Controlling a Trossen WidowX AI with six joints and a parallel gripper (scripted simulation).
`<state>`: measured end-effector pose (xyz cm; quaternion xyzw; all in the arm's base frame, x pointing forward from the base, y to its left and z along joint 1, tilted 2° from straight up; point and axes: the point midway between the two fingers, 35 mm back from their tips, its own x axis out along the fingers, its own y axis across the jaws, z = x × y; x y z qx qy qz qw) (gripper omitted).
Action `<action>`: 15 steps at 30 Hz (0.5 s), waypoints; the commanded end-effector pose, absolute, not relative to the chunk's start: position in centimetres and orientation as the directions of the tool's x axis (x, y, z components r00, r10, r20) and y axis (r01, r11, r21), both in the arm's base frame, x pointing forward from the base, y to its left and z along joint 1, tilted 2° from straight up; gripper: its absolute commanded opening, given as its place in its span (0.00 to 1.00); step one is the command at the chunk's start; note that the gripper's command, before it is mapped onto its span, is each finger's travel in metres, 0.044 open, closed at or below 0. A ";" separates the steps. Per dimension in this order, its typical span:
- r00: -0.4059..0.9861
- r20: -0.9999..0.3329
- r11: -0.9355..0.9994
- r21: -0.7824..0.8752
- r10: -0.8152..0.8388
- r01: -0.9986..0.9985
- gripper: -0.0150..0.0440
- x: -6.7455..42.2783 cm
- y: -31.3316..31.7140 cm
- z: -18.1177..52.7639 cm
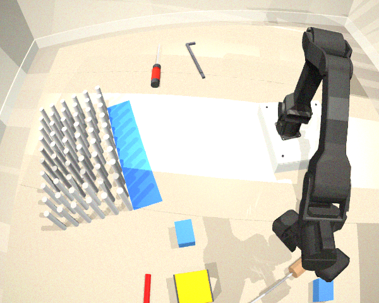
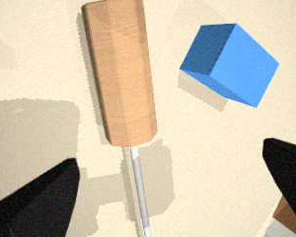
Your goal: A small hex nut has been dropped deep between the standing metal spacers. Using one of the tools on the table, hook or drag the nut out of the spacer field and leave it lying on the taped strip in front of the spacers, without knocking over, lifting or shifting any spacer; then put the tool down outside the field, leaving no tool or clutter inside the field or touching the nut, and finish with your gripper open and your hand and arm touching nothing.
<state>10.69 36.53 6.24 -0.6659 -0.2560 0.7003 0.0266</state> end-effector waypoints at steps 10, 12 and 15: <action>-0.104 -0.928 -0.927 -0.365 0.357 0.079 1.00 10.9 37.3 6.5; -0.096 -0.938 -0.939 -0.323 0.335 -0.116 1.00 11.2 37.5 6.5; -0.083 -0.950 -0.884 -0.245 0.300 -0.398 1.00 11.6 37.9 6.4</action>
